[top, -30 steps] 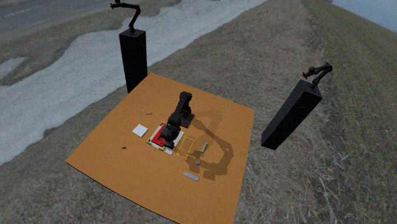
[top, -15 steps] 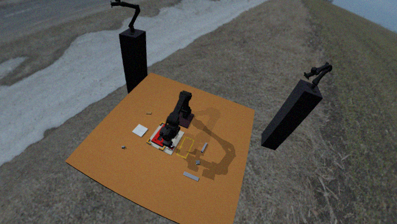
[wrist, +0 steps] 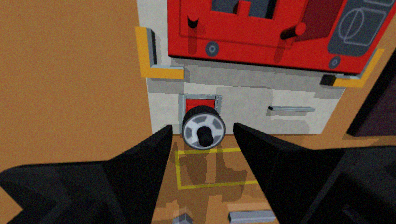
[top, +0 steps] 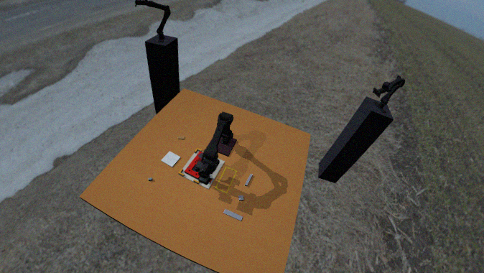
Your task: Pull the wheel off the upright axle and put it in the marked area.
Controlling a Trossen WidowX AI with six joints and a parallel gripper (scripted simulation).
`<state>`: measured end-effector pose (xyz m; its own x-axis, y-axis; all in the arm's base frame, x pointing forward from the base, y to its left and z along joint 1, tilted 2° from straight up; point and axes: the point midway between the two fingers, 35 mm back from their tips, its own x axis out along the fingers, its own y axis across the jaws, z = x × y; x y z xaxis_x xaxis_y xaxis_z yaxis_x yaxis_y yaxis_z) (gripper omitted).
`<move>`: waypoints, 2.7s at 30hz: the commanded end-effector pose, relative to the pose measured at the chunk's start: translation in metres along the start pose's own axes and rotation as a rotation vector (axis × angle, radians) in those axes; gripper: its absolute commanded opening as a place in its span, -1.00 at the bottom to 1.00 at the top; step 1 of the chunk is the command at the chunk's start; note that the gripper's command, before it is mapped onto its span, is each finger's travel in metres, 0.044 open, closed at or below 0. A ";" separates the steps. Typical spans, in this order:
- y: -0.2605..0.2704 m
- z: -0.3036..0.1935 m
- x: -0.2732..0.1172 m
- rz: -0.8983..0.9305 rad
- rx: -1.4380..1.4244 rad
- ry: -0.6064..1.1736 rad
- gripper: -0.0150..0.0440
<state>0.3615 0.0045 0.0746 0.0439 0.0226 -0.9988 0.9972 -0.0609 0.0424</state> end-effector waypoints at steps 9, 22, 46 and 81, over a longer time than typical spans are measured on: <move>0.000 0.000 0.000 0.000 0.000 0.000 0.06; 0.000 0.000 -0.002 0.000 0.000 0.000 -0.49; 0.001 0.000 -0.010 0.001 0.001 -0.001 -0.49; 0.001 0.000 -0.022 0.002 0.003 -0.002 -0.49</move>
<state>0.3607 0.0045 0.0913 0.0381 0.0223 -0.9990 0.9975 -0.0608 0.0367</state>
